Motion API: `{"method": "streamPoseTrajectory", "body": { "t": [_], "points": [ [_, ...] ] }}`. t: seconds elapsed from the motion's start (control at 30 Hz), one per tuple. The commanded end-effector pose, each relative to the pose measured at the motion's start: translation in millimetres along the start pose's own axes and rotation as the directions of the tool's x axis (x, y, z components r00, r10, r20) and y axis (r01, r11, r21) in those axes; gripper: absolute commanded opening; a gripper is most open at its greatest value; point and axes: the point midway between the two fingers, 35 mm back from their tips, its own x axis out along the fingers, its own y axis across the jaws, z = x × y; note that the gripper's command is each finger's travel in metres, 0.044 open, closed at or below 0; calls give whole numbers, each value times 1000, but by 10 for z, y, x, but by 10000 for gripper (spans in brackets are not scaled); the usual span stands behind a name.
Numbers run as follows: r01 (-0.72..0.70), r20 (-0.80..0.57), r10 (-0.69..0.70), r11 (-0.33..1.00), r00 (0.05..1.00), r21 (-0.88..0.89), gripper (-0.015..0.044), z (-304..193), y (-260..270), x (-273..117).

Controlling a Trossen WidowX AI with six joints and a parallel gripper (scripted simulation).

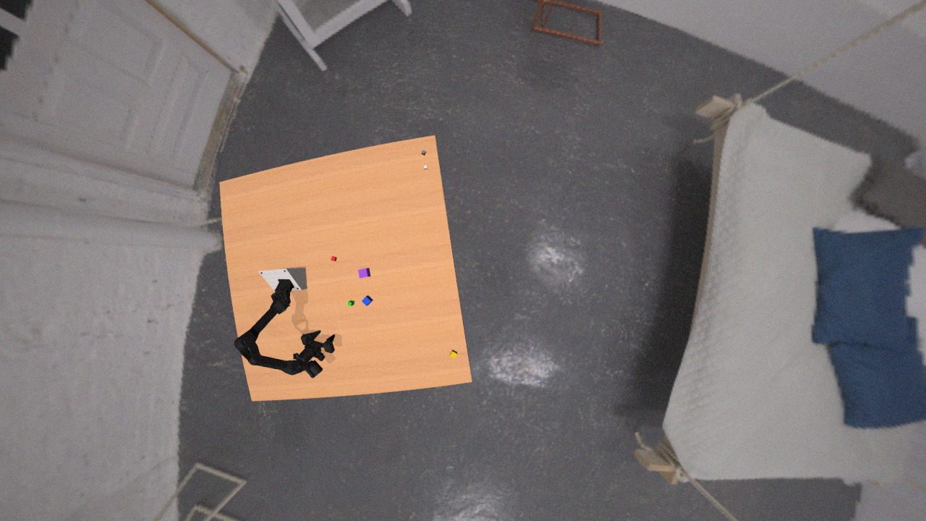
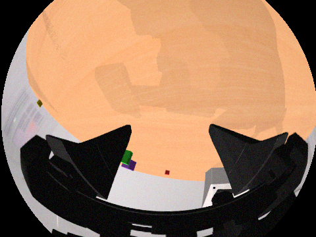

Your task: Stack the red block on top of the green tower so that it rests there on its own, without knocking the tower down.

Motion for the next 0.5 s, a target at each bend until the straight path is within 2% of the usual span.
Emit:
{"method": "streamPoseTrajectory", "body": {
  "t": [0.0,0.47],
  "points": [
    [-4,-39,1,999,999,-53,440,-145,196,100],
    [-9,-156,-33,966,987,-258,440,-859,797,388]
  ]
}}
